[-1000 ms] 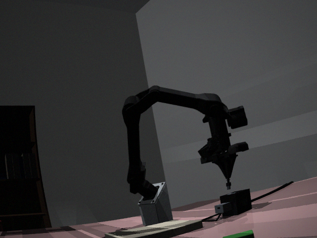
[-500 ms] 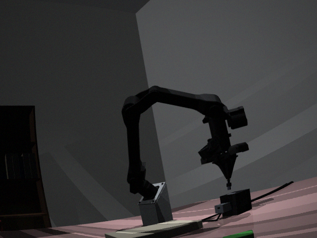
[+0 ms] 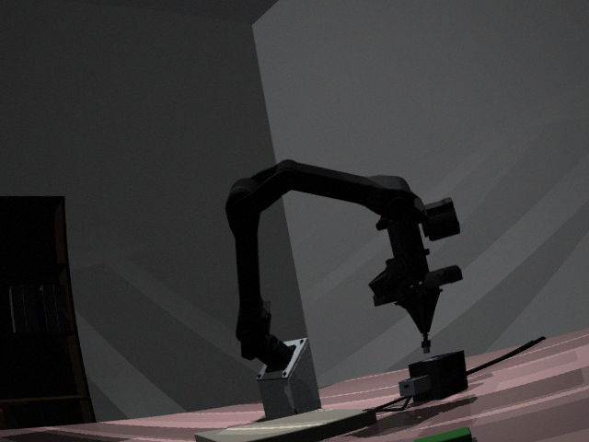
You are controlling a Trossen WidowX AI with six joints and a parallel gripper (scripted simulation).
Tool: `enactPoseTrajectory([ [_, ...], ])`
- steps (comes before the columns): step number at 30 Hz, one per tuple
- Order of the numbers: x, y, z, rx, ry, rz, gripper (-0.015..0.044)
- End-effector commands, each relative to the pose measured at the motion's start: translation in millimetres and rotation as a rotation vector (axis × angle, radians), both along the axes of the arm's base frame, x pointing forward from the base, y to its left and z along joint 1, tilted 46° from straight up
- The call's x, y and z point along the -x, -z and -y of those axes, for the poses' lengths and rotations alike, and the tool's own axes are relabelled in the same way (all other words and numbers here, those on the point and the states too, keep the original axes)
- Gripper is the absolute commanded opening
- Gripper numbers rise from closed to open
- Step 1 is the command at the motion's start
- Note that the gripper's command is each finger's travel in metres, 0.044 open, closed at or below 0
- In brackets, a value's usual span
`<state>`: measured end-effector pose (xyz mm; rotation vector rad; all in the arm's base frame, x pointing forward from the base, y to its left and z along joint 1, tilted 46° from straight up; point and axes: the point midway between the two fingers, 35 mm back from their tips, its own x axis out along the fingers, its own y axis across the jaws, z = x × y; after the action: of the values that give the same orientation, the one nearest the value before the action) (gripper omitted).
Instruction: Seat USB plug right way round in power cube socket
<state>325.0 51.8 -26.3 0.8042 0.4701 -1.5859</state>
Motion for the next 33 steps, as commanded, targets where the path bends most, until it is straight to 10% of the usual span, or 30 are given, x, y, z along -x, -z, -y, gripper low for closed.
enactPoseTrajectory([
  [1,0.5,0.8,0.1,-0.006,0.001,-0.002,0.0],
  [33,0.4,5.0,1.4,-0.027,-0.001,0.003,0.0],
])
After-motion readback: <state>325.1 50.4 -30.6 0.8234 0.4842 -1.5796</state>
